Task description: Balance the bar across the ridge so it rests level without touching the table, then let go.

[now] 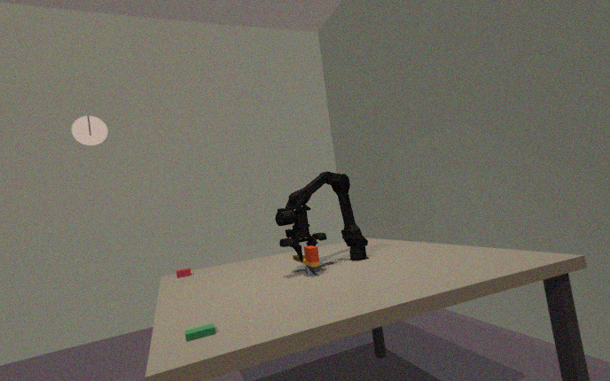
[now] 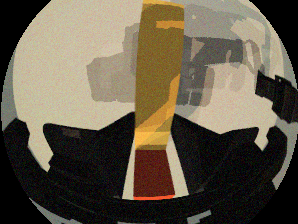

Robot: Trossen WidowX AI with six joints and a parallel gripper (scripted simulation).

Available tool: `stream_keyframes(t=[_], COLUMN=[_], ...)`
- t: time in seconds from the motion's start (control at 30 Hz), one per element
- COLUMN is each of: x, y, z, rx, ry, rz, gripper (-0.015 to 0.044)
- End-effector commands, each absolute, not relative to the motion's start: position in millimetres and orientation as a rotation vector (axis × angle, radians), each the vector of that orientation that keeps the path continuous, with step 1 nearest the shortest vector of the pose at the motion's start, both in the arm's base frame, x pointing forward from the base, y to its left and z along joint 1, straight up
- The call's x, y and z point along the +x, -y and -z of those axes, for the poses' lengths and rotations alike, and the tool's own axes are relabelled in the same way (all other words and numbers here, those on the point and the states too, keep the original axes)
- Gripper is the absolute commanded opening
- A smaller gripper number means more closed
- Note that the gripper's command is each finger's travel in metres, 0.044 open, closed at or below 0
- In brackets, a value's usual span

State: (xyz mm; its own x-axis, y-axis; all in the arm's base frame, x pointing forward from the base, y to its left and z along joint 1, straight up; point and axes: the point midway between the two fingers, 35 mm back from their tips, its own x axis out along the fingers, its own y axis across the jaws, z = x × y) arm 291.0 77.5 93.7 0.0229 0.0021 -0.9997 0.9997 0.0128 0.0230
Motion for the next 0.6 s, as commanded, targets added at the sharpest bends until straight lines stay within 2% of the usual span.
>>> stream_keyframes(t=[0.0,0.57], x=[291.0,291.0], y=[-78.2,-78.3], z=[-93.1,-91.7], rx=[1.220,1.220], ry=[-1.200,-1.200], rz=[1.186,1.186], gripper=[0.0000,0.0000])
